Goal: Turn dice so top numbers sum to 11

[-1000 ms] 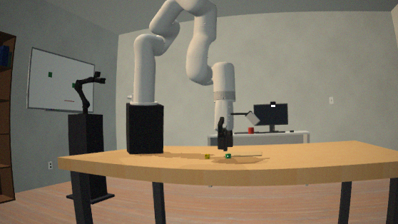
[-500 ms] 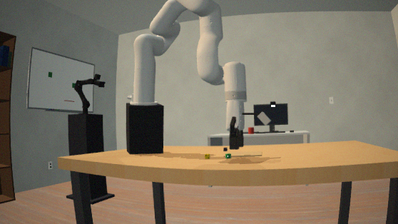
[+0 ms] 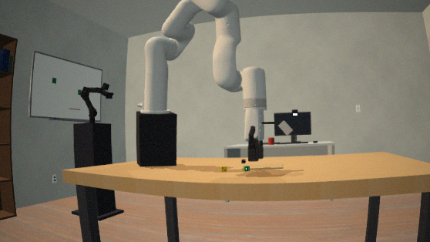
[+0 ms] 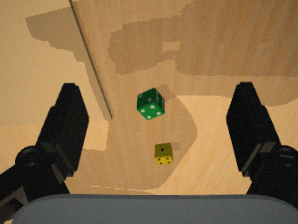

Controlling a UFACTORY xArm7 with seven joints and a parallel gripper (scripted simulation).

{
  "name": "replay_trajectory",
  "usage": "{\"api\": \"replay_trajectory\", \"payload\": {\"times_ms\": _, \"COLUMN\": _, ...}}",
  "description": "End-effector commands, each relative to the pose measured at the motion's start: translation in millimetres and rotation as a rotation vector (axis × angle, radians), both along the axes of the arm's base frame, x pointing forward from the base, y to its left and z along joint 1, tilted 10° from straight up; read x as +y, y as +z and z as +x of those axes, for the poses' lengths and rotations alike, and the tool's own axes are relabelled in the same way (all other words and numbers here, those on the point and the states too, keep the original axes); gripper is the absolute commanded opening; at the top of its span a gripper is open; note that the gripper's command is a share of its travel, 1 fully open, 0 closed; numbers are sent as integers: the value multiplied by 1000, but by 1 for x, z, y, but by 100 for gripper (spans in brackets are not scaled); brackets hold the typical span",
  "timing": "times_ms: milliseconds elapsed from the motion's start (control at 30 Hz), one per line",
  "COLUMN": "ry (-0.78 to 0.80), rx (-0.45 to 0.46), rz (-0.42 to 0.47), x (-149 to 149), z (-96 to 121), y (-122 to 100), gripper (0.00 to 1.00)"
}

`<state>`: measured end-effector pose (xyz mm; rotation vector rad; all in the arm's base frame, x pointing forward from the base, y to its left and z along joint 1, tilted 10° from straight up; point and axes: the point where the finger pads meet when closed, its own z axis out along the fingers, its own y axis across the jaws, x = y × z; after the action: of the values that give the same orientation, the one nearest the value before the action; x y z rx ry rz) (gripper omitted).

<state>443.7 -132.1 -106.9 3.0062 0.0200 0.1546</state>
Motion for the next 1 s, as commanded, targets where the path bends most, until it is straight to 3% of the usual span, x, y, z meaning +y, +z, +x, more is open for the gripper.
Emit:
{"api": "replay_trajectory", "payload": {"times_ms": 0, "ry": 0, "rx": -3, "rz": -1, "x": 0, "z": 1, "y": 1, "gripper": 100}}
{"api": "replay_trajectory", "payload": {"times_ms": 733, "ry": 0, "rx": -3, "rz": -1, "x": 1, "z": 1, "y": 1, "gripper": 100}}
{"api": "replay_trajectory", "payload": {"times_ms": 967, "ry": 0, "rx": -3, "rz": -1, "x": 15, "z": -3, "y": -1, "gripper": 100}}
